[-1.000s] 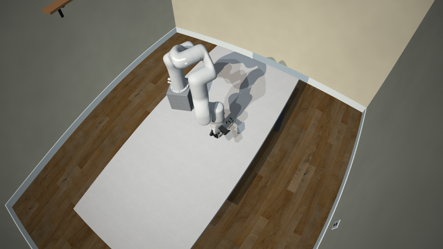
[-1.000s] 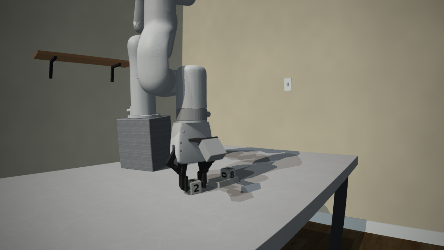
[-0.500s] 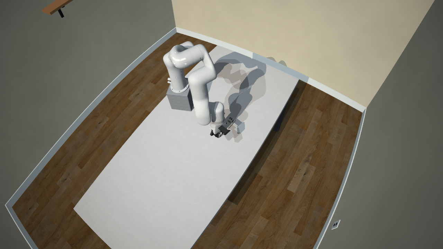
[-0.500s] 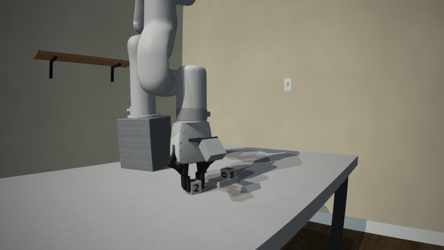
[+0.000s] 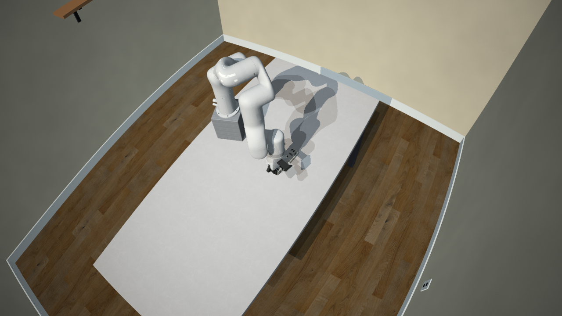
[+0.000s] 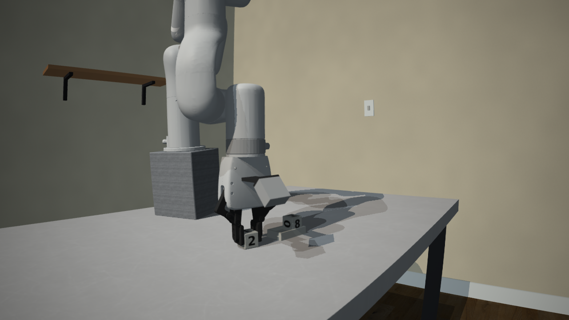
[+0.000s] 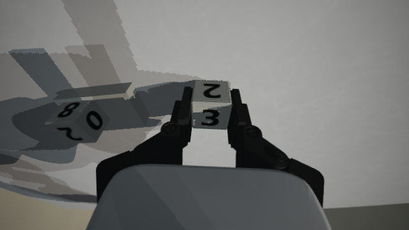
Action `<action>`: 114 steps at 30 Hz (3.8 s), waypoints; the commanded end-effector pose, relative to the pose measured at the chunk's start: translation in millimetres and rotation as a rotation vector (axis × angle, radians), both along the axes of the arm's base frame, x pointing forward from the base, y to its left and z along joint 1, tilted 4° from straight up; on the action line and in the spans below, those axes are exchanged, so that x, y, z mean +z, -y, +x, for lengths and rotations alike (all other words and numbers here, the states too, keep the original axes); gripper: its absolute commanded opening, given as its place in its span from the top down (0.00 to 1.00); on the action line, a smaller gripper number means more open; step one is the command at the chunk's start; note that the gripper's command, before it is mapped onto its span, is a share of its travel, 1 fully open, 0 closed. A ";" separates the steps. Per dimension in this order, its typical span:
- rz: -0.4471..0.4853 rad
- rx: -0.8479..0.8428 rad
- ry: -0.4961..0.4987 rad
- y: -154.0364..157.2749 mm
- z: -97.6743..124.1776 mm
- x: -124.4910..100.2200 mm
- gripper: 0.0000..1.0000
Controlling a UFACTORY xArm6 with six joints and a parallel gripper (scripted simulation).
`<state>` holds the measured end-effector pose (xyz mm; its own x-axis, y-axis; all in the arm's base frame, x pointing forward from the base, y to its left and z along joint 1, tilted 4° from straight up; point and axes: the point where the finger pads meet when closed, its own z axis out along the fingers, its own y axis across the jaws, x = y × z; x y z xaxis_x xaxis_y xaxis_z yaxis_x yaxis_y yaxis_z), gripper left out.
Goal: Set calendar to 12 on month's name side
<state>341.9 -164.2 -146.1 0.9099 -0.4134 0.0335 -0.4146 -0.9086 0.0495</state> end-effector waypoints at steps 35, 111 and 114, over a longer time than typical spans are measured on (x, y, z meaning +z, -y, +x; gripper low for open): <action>-0.001 0.000 0.003 -1.8 0.6 40.3 0.71; 0.012 -1.050 0.065 -5.3 -1.2 101.2 0.71; 0.013 -1.130 0.070 -5.3 -1.3 101.3 0.71</action>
